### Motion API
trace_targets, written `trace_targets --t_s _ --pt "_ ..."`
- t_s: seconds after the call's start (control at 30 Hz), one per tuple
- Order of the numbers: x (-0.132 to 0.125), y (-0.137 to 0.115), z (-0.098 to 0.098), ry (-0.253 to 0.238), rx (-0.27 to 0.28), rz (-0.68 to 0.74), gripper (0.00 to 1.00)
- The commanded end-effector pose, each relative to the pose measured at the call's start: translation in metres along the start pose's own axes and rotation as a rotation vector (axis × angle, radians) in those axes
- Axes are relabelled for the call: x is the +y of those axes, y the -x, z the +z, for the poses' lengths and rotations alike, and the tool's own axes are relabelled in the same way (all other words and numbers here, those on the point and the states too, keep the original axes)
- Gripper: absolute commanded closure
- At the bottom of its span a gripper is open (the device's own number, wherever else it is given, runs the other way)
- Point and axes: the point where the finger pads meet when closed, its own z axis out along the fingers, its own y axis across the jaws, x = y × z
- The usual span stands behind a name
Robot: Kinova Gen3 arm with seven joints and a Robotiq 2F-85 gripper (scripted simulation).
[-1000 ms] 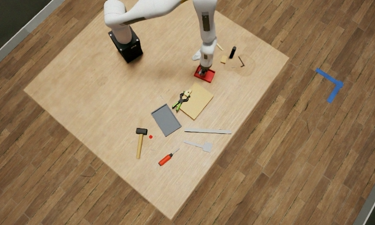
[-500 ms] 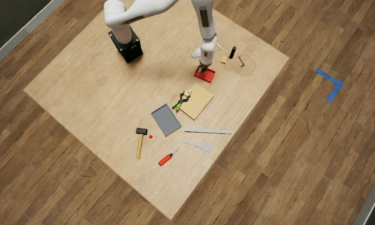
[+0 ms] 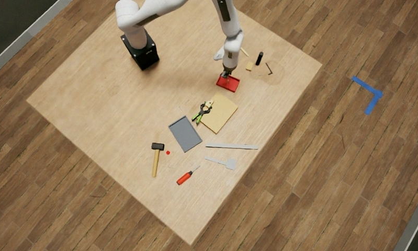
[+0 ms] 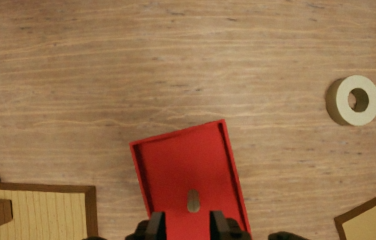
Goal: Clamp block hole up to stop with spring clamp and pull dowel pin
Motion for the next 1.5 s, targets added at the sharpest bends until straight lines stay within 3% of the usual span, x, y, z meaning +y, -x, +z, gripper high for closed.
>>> trace_targets --t_s 0.0,0.5,1.47 --pt "0.004 0.001 -0.015 0.005 -0.005 0.001 0.66" --pt "0.004 0.001 -0.041 0.006 -0.006 0.001 0.66" --pt "0.004 0.0 -0.042 0.005 -0.005 0.0 0.66"
